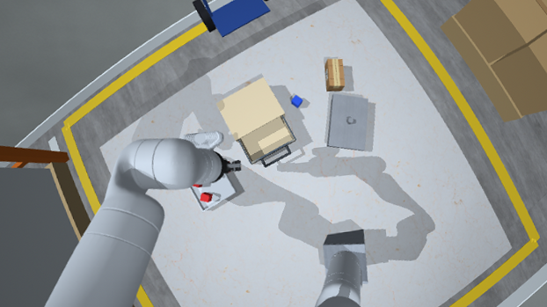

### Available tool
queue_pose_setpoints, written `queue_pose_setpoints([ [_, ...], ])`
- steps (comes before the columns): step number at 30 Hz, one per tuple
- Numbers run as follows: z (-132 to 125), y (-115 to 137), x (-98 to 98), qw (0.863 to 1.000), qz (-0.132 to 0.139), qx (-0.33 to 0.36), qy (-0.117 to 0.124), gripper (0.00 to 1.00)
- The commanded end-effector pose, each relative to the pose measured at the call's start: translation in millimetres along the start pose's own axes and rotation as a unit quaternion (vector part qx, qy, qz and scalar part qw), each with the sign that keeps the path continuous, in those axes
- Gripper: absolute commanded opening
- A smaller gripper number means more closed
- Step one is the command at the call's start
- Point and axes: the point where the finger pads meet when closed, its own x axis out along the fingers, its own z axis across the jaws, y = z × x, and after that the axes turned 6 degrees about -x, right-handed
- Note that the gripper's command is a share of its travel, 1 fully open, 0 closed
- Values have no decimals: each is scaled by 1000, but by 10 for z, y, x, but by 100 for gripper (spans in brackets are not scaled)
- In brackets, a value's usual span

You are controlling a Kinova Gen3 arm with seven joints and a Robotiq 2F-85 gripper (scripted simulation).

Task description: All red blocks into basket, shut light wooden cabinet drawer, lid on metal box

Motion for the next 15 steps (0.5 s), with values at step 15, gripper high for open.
queue_pose_setpoints([
  [15,-568,-501,-27,992,1,129,2,10],
])
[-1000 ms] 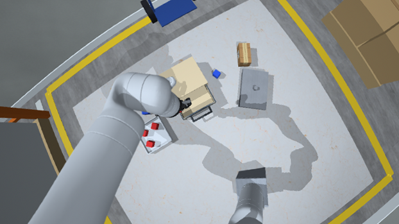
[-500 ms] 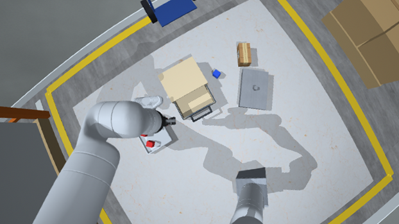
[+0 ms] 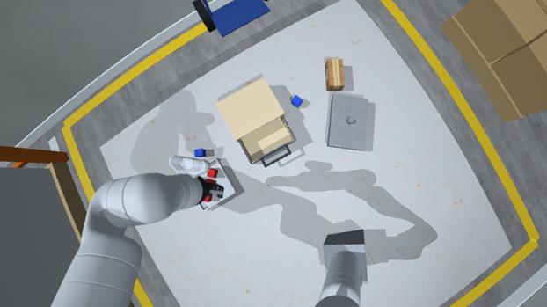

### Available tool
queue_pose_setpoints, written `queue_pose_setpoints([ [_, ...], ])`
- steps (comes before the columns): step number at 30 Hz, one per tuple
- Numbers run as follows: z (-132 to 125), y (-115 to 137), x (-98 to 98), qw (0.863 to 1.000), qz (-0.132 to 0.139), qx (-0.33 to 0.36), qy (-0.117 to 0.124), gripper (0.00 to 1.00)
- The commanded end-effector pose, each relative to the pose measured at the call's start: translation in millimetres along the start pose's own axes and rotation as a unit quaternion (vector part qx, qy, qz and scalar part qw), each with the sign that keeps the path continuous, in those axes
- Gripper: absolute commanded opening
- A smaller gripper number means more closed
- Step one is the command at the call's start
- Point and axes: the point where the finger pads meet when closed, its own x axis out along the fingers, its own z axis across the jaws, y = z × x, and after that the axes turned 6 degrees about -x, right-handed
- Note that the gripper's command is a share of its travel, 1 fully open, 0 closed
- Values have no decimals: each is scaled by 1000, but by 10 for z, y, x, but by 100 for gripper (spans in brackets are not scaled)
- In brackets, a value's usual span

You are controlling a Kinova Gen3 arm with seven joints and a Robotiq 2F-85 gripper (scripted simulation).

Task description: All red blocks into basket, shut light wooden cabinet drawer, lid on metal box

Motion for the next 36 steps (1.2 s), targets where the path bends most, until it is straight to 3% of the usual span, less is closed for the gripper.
queue_pose_setpoints([
  [1,-55,-85,-10,1000,1,18,0,10],
  [8,-109,-183,-15,999,0,38,1,10],
  [36,-116,-196,23,999,0,40,2,10],
])
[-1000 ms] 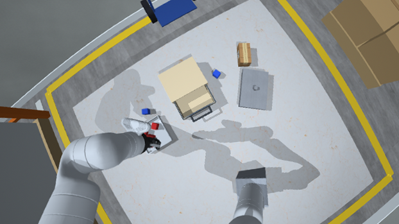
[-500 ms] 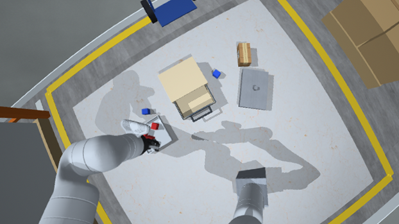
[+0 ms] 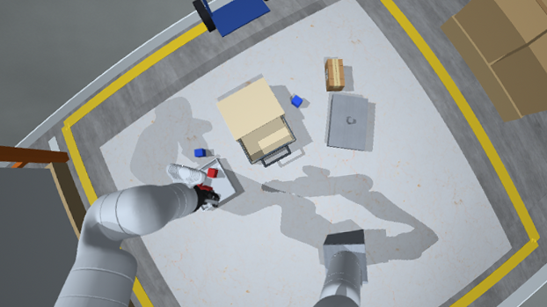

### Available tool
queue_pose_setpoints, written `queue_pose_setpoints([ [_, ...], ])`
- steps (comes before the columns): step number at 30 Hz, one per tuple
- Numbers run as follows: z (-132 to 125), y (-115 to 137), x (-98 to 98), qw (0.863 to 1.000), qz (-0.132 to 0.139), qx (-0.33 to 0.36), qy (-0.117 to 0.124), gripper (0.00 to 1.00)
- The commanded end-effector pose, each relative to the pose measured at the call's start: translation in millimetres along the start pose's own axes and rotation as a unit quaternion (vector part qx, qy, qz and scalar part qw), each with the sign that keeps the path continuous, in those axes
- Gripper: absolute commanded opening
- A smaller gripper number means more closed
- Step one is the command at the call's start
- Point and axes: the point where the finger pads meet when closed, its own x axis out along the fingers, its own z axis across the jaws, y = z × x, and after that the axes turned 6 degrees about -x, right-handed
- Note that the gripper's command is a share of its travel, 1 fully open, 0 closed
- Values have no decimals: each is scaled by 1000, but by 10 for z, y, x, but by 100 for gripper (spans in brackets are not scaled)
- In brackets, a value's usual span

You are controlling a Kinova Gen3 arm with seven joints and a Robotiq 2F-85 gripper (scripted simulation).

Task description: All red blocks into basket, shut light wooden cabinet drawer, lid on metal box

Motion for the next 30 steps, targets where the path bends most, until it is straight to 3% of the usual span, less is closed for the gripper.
queue_pose_setpoints([
  [1,-4,3,8,1000,0,0,1,10],
  [30,-5,2,368,1000,0,0,1,10],
])
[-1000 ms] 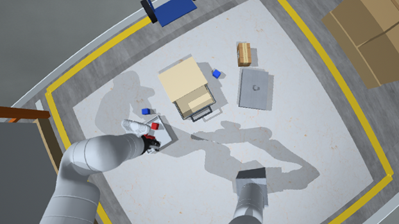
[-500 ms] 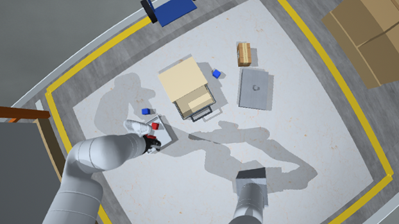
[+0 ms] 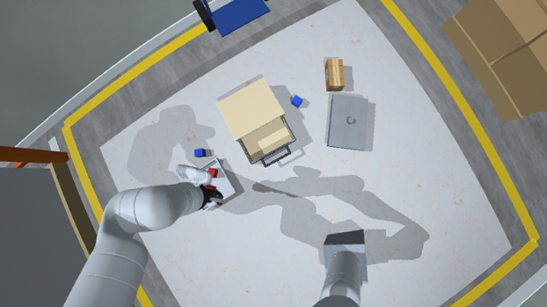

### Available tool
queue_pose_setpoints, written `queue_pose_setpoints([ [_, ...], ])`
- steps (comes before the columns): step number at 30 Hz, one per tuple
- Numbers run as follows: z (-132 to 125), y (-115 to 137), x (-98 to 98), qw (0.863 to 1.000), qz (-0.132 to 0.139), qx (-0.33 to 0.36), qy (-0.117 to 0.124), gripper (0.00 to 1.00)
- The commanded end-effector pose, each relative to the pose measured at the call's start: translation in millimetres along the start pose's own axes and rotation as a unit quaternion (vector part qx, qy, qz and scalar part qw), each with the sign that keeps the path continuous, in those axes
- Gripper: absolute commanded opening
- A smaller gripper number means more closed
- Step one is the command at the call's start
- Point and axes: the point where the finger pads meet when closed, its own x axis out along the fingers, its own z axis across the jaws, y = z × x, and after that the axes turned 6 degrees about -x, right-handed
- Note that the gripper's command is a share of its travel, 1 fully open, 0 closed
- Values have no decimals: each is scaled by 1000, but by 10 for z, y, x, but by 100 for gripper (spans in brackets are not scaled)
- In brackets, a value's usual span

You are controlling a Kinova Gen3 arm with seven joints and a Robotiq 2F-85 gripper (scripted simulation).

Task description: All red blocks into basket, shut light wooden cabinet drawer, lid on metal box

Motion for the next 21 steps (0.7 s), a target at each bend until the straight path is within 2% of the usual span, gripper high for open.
queue_pose_setpoints([
  [1,-5,3,46,1000,0,0,1,10],
  [21,-7,2,470,1000,0,0,1,10],
])
